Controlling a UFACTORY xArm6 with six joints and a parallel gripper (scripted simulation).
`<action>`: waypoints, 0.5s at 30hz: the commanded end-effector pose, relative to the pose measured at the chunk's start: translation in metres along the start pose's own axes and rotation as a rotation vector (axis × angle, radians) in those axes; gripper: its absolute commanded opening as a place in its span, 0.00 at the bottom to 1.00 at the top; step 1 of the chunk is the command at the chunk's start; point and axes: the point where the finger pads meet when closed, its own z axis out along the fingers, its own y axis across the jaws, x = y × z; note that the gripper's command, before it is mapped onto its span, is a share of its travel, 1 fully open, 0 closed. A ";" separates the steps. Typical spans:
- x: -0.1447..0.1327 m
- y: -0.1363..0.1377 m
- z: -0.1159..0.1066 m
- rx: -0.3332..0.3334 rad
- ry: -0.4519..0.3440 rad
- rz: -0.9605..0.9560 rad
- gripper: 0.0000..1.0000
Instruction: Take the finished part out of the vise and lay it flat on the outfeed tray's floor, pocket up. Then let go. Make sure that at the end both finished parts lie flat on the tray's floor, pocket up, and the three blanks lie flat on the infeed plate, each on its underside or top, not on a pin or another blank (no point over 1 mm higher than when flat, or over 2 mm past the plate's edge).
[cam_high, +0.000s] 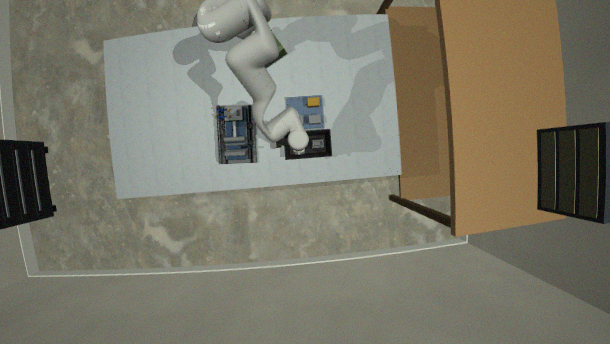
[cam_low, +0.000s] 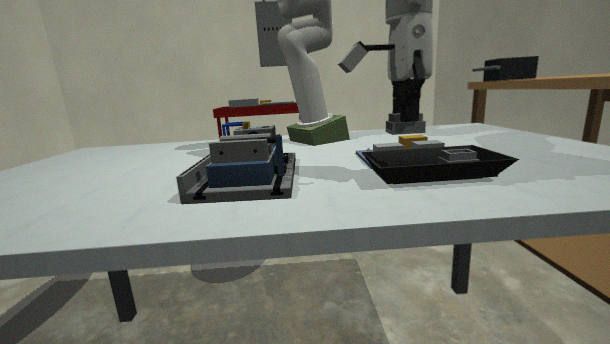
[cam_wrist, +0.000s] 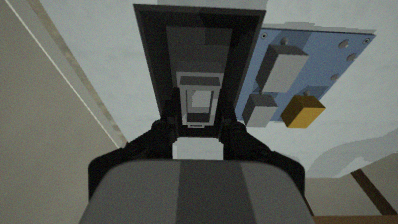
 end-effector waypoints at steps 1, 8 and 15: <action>-0.001 -0.002 0.006 0.005 -0.002 0.001 0.00; -0.001 -0.002 0.021 0.005 -0.002 0.001 0.00; -0.001 -0.002 0.034 0.005 -0.002 0.001 0.00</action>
